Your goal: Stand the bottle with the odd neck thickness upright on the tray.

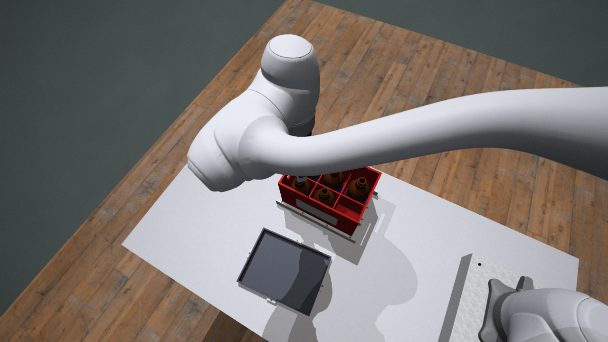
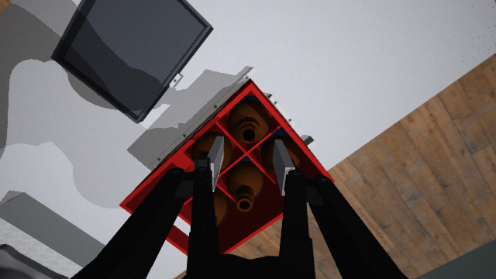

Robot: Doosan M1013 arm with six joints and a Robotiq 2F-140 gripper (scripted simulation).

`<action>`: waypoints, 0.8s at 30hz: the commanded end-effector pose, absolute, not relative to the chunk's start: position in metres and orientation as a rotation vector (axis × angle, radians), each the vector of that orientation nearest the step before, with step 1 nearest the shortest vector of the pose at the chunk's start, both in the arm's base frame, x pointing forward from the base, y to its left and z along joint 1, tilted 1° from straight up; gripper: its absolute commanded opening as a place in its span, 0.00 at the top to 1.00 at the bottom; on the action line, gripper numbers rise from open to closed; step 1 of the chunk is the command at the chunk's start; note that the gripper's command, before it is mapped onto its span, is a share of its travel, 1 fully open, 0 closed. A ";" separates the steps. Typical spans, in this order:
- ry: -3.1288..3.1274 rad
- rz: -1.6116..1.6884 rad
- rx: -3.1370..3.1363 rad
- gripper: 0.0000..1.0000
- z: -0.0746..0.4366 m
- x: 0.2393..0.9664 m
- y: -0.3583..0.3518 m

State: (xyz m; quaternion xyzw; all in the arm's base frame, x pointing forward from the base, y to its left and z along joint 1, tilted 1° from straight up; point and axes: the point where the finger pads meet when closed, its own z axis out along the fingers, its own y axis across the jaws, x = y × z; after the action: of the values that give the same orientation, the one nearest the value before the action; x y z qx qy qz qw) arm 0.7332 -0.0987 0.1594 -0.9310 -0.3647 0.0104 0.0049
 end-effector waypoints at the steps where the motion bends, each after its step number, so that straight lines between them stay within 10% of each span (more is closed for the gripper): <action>1: -1.142 0.032 -2.916 0.62 0.158 0.733 -0.099; 24: -1.142 0.032 -2.916 0.62 0.133 0.733 -0.099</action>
State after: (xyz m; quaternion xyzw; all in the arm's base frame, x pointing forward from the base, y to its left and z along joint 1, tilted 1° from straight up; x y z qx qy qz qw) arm 0.7327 -0.0986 0.1344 -0.9310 -0.3647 0.0103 0.0049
